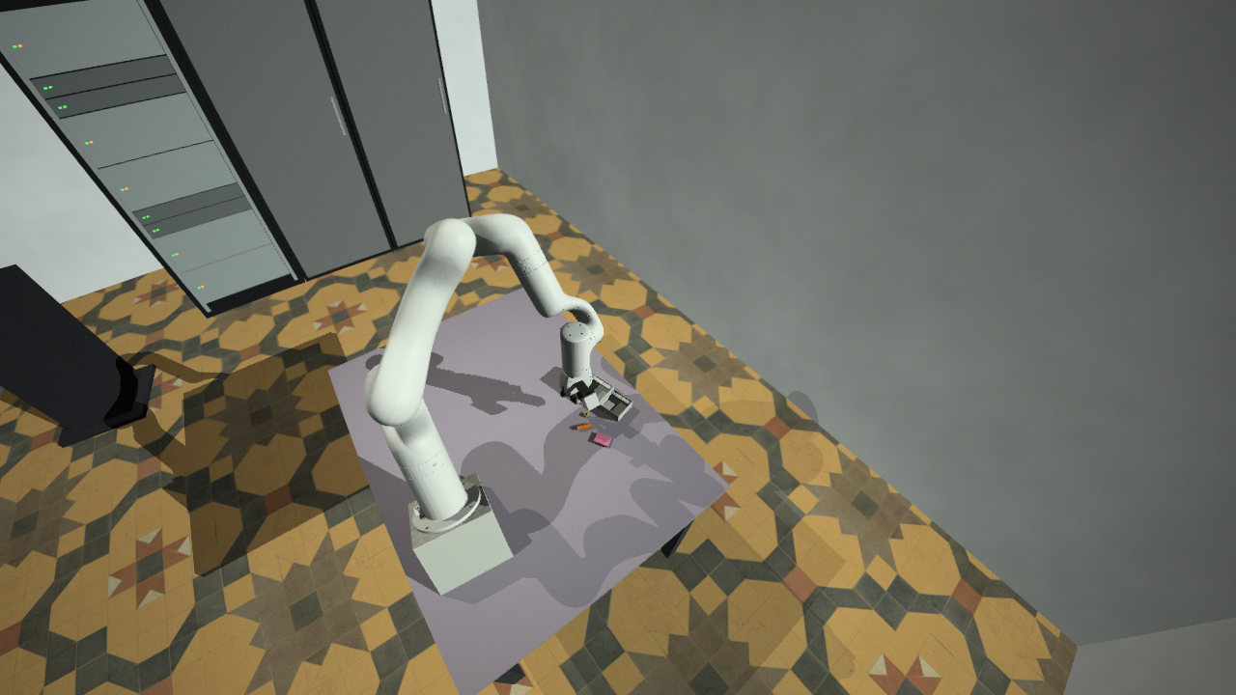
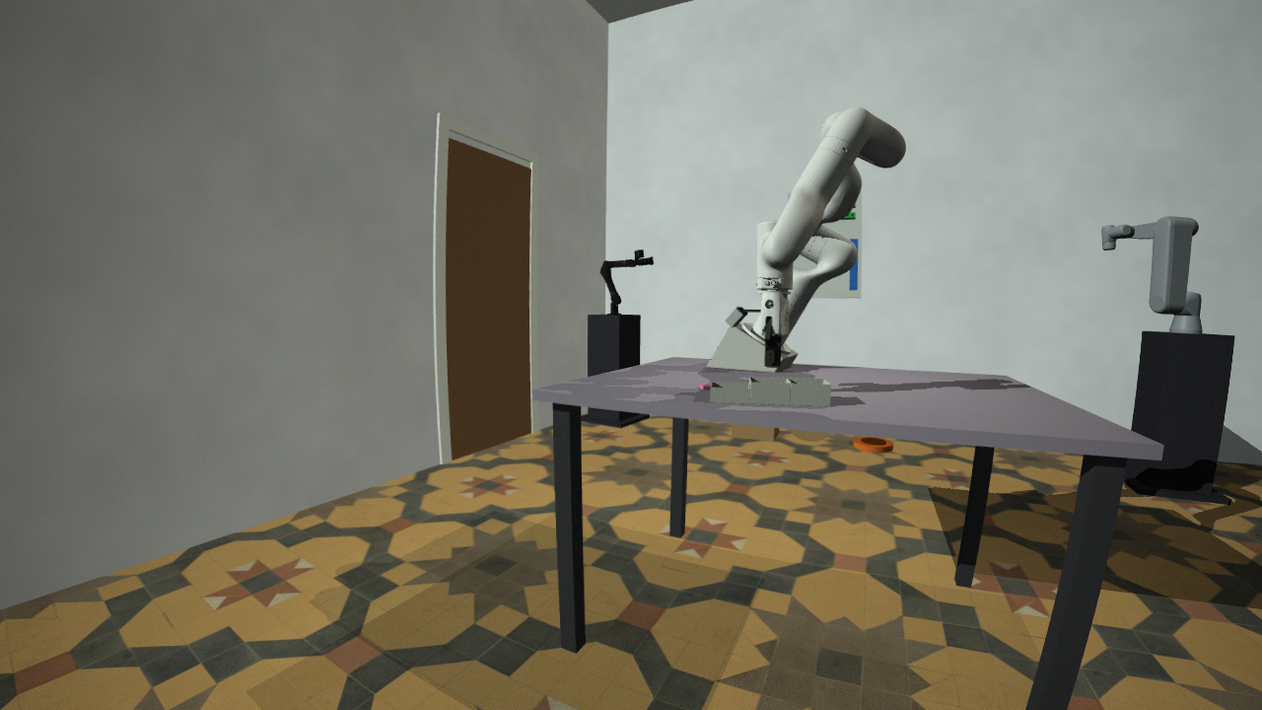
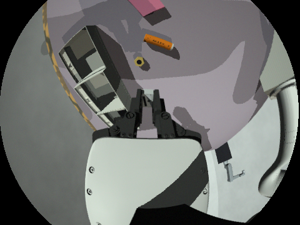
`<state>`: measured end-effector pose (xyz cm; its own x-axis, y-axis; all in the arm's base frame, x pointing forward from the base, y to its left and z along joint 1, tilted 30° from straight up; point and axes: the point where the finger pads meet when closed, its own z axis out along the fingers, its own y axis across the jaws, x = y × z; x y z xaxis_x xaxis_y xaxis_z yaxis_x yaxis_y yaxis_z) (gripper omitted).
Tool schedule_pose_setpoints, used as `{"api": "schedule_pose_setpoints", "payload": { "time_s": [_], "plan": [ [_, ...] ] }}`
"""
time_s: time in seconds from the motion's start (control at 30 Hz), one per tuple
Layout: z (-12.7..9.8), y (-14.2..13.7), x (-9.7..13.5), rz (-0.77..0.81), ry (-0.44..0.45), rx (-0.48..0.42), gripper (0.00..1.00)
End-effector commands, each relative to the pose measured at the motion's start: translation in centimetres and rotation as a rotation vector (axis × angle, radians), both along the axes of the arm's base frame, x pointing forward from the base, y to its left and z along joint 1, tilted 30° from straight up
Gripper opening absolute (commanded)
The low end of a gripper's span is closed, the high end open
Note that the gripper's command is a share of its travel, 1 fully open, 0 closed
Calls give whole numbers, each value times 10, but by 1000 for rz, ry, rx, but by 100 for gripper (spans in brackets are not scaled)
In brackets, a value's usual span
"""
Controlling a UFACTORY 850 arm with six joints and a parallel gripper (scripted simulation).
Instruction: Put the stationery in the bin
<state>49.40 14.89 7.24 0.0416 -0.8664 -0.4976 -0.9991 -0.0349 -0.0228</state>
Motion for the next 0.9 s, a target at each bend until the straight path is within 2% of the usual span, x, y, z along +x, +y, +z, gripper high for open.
{"api": "schedule_pose_setpoints", "payload": {
  "time_s": [0.0,0.3,0.4,0.6,0.87],
  "plan": [
    [4,-2,1,0,-2,0,0],
    [18,22,18,0,-2,0,0],
    [26,36,27,130,-77,0,0],
    [41,63,45,277,-161,-1,0],
    [53,84,61,277,-161,-1,0]
  ]
}}
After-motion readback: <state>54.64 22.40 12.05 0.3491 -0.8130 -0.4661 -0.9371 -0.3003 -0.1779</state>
